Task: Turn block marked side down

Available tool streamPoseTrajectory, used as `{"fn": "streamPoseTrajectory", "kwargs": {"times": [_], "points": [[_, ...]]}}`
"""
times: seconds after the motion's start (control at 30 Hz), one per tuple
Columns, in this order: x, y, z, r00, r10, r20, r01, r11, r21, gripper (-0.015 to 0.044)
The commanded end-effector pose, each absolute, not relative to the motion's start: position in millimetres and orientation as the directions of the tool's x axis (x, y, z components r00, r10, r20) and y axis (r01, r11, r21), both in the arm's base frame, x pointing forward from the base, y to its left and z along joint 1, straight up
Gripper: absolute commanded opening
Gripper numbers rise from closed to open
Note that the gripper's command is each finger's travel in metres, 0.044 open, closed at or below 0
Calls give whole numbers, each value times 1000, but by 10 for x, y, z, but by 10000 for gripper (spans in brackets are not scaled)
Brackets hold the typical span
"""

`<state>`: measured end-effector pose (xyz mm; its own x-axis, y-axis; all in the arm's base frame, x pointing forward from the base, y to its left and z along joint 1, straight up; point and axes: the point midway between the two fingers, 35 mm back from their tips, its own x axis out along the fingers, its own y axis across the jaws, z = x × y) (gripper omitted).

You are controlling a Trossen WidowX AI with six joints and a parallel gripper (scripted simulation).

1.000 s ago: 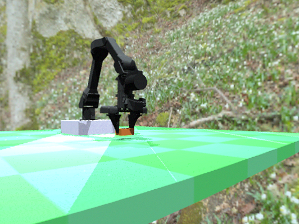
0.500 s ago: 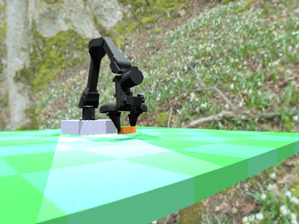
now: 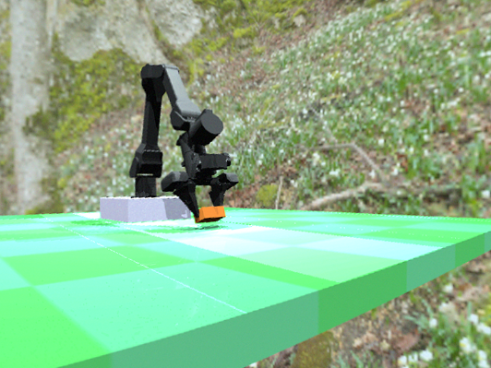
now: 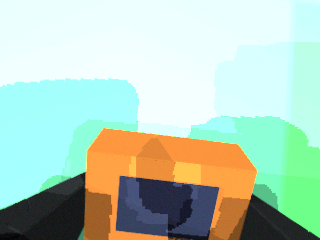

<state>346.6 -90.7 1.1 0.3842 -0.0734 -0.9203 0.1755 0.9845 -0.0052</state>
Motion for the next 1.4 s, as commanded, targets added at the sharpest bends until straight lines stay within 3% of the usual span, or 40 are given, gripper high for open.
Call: {"fn": "streamPoseTrajectory", "kwargs": {"times": [0.0, 1.37], "points": [[3457, -900, 31, 439, -80, -895, 171, 985, -4, 0], [3573, -942, -267, 823, -151, -548, 175, 984, -8, 0]]}}
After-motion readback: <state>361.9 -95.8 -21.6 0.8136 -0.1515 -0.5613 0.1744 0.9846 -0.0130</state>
